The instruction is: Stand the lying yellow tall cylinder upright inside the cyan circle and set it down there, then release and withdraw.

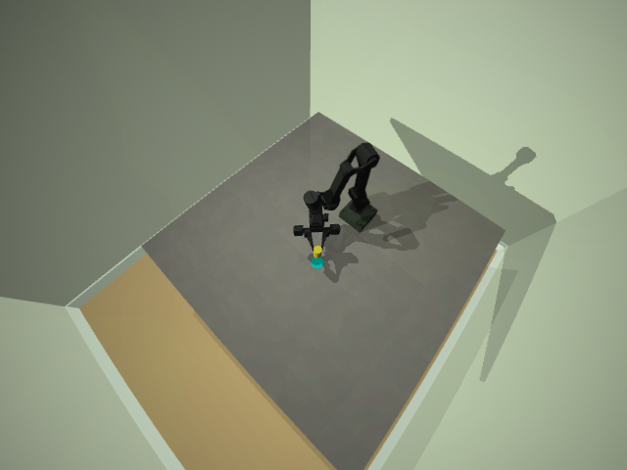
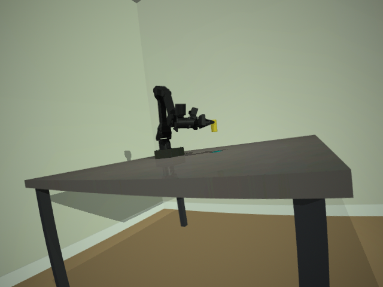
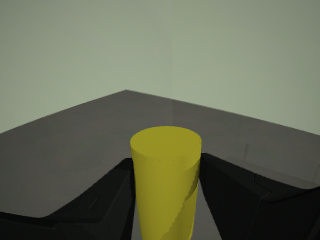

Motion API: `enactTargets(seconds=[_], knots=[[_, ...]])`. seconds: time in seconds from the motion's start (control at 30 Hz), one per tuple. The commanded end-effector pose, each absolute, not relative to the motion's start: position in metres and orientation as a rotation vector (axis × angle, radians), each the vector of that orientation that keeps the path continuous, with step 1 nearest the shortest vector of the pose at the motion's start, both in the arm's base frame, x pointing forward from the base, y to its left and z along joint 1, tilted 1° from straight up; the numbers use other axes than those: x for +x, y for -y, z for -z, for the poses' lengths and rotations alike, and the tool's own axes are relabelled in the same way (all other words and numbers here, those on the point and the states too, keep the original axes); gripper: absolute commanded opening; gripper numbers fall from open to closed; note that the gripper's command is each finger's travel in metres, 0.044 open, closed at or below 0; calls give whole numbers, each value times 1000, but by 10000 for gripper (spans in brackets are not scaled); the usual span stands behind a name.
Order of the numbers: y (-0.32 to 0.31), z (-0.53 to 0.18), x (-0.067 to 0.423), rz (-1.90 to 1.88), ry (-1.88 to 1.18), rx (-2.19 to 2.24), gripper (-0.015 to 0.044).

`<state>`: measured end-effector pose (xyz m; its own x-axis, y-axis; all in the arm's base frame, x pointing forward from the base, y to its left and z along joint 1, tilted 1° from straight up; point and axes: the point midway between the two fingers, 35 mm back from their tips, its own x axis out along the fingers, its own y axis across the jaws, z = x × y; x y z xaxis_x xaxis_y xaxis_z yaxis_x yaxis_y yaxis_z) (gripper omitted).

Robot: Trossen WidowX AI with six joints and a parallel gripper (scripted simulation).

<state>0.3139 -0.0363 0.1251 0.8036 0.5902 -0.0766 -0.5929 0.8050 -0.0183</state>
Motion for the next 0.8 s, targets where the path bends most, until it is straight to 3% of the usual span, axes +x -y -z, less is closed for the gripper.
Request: enactTargets(seconds=[0.0, 0.77], knots=[[35, -126, 309, -642, -58, -44, 105], [36, -114, 312, -645, -57, -56, 105]])
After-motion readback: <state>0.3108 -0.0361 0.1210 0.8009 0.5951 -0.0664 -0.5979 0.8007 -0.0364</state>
